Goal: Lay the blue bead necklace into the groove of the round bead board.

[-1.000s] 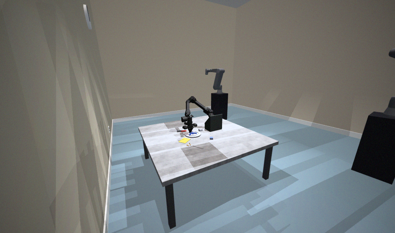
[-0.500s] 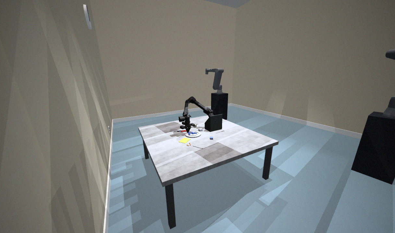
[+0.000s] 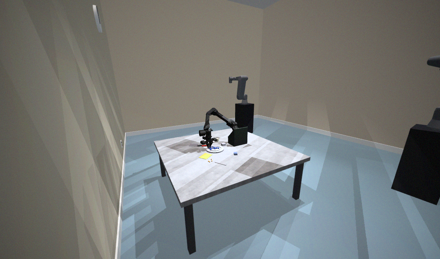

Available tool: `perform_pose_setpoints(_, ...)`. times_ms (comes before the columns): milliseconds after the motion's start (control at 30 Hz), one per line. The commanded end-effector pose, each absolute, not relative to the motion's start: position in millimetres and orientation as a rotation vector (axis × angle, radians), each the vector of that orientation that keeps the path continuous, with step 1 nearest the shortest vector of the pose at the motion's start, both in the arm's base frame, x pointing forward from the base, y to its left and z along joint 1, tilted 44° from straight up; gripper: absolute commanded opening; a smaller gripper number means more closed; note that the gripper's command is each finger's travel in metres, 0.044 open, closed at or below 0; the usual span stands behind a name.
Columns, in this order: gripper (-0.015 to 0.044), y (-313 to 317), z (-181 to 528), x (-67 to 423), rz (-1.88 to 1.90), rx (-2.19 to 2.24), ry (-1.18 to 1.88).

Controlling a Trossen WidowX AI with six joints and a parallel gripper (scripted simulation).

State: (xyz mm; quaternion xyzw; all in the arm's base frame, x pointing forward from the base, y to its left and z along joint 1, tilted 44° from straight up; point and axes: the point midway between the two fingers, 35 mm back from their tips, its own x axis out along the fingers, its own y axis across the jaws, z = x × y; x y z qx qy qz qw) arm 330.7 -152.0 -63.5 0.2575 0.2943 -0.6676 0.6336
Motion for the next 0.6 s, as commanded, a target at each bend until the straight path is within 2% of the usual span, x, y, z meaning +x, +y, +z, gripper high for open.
perform_pose_setpoints(0,0.0158,-151.9,-63.4,330.6,-1.527,0.589,0.674)
perform_pose_setpoints(367,0.044,-147.9,-62.6,331.0,-1.521,0.58,0.682)
perform_pose_setpoints(567,0.044,-142.4,-56.8,331.4,-1.527,0.583,0.682)
